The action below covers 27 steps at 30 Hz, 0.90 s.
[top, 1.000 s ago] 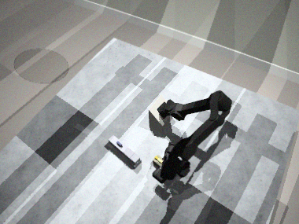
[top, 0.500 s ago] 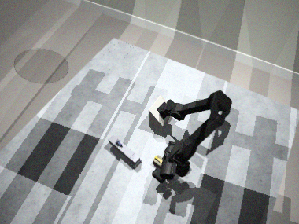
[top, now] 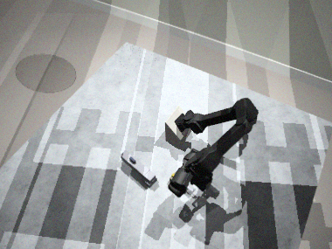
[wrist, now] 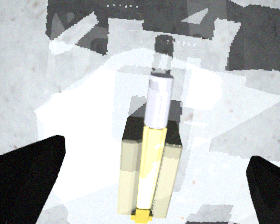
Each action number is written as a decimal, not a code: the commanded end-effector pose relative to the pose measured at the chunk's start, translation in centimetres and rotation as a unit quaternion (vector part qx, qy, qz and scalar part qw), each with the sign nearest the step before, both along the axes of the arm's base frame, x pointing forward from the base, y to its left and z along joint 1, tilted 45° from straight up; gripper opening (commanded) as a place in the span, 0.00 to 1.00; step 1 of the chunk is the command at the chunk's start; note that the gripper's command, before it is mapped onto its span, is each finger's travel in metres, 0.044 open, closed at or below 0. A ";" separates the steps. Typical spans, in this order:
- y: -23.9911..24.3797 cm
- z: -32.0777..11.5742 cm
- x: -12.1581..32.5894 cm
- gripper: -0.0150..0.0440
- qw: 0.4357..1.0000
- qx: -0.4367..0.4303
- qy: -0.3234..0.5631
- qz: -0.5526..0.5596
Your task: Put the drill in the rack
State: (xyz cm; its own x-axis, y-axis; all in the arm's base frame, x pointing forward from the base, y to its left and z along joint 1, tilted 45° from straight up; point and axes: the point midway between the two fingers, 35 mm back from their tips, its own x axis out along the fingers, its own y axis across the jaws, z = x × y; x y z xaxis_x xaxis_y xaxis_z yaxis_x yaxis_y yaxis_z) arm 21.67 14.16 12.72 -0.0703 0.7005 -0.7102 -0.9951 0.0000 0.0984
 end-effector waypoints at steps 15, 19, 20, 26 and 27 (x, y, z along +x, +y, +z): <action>-12.2 -3.0 11.2 1.00 0.976 -0.079 -0.141 -0.148; -17.1 -3.8 13.4 1.00 0.959 -0.115 -0.175 -0.192; -18.4 -4.0 13.8 1.00 0.954 -0.125 -0.183 -0.203; -26.7 -5.1 15.3 1.00 0.919 -0.186 -0.224 -0.267; -28.1 -5.2 15.4 1.00 0.912 -0.197 -0.230 -0.277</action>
